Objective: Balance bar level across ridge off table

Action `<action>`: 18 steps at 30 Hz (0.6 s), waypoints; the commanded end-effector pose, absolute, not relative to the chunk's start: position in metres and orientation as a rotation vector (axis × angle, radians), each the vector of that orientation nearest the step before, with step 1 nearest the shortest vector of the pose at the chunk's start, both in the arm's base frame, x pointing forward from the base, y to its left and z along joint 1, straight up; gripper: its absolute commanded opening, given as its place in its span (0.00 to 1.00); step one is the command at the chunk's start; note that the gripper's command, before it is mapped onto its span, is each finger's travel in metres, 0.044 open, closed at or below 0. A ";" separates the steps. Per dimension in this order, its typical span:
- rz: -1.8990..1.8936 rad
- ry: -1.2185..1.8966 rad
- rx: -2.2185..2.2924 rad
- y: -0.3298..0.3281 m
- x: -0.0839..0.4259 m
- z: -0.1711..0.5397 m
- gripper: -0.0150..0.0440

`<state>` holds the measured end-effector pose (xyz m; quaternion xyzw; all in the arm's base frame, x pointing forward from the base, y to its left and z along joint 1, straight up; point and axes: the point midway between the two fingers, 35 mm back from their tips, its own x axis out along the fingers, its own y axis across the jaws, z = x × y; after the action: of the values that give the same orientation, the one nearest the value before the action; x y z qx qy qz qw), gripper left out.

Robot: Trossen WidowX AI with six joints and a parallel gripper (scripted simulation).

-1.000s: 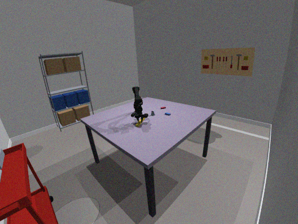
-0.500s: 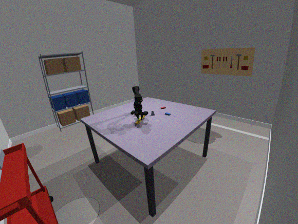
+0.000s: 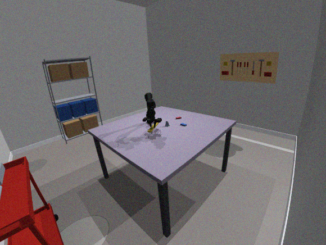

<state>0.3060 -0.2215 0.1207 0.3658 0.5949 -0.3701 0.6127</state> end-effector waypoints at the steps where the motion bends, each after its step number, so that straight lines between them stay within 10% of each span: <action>1: -0.847 1.363 0.841 -0.221 0.306 0.134 0.25; 18: -0.866 1.355 0.865 -0.197 0.308 0.159 0.25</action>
<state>0.3052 -0.2092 0.1569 0.3704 0.5893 -0.3735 0.6132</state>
